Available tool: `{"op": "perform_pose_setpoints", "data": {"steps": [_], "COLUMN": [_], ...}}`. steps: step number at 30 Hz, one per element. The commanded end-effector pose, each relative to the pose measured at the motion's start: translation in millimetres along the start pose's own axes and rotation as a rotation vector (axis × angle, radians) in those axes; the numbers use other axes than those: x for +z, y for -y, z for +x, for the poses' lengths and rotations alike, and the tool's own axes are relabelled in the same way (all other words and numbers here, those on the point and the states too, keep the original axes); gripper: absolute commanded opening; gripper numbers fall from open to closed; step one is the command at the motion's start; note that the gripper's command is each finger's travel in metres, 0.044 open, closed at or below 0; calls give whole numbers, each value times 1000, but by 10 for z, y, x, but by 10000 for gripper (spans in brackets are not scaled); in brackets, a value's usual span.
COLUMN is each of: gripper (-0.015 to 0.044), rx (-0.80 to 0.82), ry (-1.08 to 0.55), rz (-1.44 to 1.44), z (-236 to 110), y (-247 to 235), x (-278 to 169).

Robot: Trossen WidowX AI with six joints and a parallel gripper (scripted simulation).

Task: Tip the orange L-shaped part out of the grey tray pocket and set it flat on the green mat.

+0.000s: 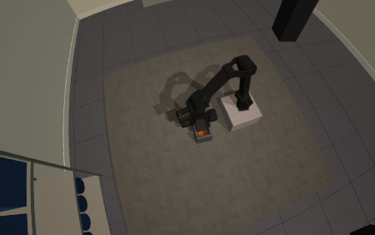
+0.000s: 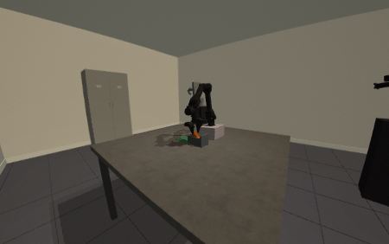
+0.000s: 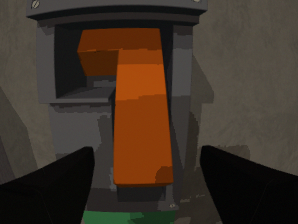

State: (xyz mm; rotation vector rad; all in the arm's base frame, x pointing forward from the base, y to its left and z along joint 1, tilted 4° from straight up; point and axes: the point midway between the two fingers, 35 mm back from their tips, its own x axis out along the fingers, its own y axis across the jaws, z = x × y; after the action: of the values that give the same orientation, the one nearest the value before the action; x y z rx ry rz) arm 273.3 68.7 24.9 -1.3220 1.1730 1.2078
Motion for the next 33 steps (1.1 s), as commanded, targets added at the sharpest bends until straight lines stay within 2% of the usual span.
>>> {"op": "perform_pose_setpoints", "data": {"steps": [1, 12, 17, 27, 30, 33], "gripper": [280, 280, 149, 82, 3, 0], "rx": [6, 6, 2, 2, 2, 2], "ry": [-6, -6, -1, -1, -1, -1], "rz": [-5, -5, 0, 0, 0, 0], "z": [71, 221, 186, 186, 186, 186], "y": [-15, -27, -14, -14, -14, -14], "x": [-10, -14, -4, -4, -4, -4]}}
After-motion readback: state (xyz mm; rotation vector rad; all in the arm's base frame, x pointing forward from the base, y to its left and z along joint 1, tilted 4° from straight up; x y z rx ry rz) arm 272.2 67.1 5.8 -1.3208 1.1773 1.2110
